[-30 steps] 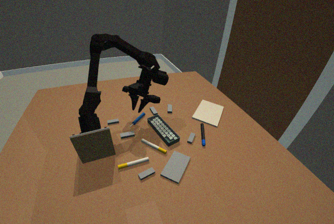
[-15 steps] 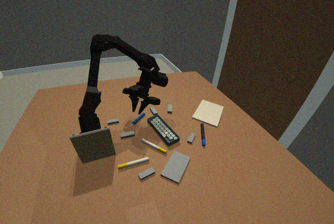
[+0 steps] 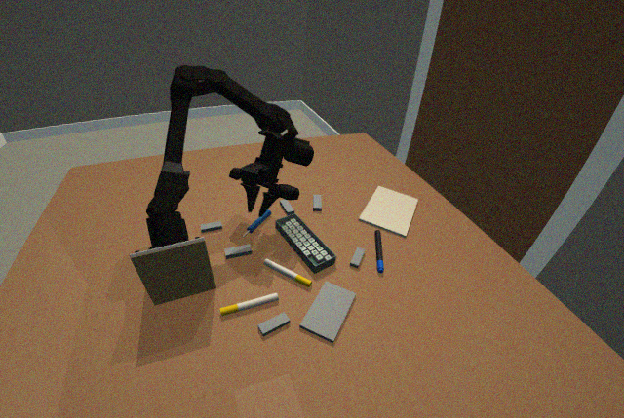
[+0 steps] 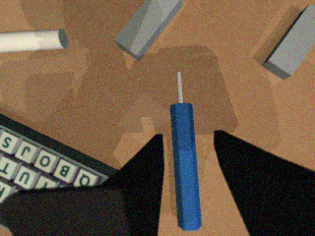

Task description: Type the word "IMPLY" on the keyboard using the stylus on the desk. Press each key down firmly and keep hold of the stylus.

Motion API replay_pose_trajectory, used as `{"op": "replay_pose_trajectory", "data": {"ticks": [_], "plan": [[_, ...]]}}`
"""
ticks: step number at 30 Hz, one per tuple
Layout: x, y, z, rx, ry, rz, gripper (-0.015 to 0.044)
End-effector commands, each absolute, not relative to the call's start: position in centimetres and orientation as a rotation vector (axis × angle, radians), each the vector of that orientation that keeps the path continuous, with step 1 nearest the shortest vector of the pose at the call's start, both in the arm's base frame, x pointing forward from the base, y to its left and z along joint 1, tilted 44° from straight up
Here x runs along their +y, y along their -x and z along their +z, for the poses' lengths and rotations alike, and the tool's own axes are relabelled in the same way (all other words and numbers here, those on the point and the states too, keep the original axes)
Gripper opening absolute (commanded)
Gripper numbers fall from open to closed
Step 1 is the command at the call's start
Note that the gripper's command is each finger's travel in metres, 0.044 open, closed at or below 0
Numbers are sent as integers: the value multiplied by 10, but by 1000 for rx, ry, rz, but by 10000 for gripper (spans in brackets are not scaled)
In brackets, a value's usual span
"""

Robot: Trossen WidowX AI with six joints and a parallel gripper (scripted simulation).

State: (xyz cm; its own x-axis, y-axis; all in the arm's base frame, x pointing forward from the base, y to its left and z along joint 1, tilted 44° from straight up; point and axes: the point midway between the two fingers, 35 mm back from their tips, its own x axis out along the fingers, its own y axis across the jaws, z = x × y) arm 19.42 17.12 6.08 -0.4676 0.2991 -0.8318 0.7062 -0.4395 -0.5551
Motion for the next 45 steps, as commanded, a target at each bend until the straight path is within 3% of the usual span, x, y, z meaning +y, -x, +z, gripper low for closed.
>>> {"op": "replay_pose_trajectory", "data": {"ticks": [1,45], "plan": [[174,-193,58,1463,-1424,-1989,150],[196,-189,34,1465,-1424,-1989,150]]}}
